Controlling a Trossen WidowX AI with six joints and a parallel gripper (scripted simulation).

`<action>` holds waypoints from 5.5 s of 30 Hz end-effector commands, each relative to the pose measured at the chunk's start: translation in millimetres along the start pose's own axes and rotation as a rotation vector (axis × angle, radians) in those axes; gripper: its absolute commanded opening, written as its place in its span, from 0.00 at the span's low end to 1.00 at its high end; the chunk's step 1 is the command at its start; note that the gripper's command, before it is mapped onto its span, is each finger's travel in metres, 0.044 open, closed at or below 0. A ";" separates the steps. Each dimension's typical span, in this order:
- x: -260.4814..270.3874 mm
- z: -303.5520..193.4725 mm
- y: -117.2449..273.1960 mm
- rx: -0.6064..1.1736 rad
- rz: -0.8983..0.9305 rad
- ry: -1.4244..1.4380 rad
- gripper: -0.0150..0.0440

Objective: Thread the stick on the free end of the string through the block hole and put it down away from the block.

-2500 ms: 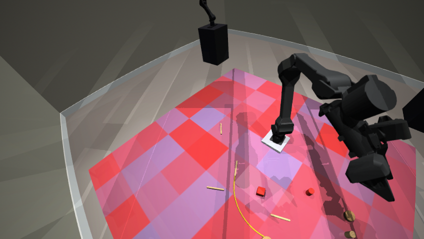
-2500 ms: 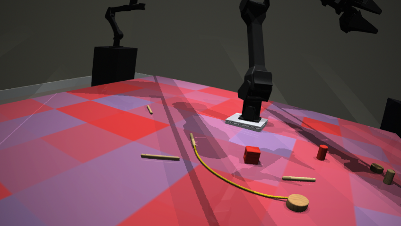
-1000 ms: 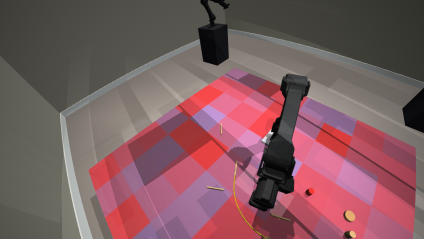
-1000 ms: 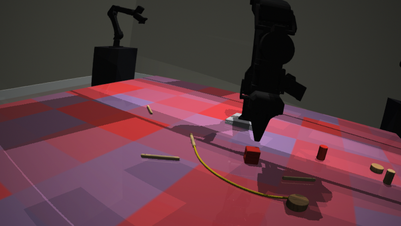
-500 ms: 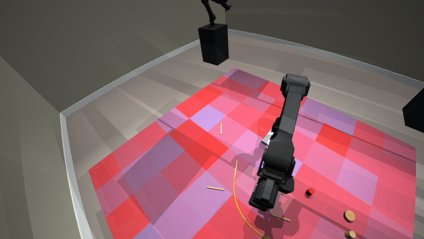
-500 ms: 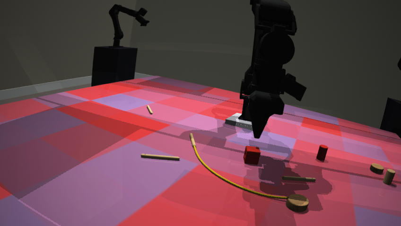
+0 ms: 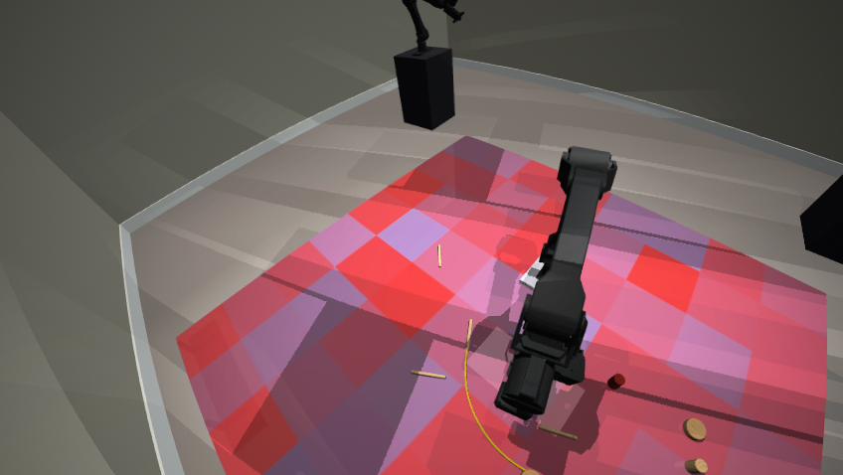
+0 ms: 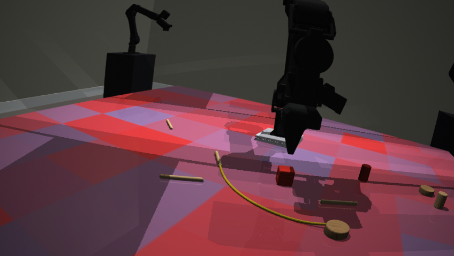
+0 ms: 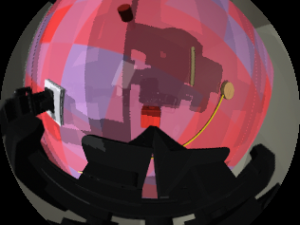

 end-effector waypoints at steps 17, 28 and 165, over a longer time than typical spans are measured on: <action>0.0 0.0 0.0 0.000 0.000 0.000 0.56; 0.0 0.0 0.0 0.000 0.000 0.000 0.25; 40.9 -128.3 -58.3 -0.012 -0.046 -4.420 0.46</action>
Point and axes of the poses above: the point midway between the two fingers, 35 mm back from their tips, its own y axis back along the fingers, its own x axis across the jaws, z = x × y, the point moved 6 cm from there along y, back along the fingers, and after that the axes turned 4 degrees about y, right-handed, at the moved point
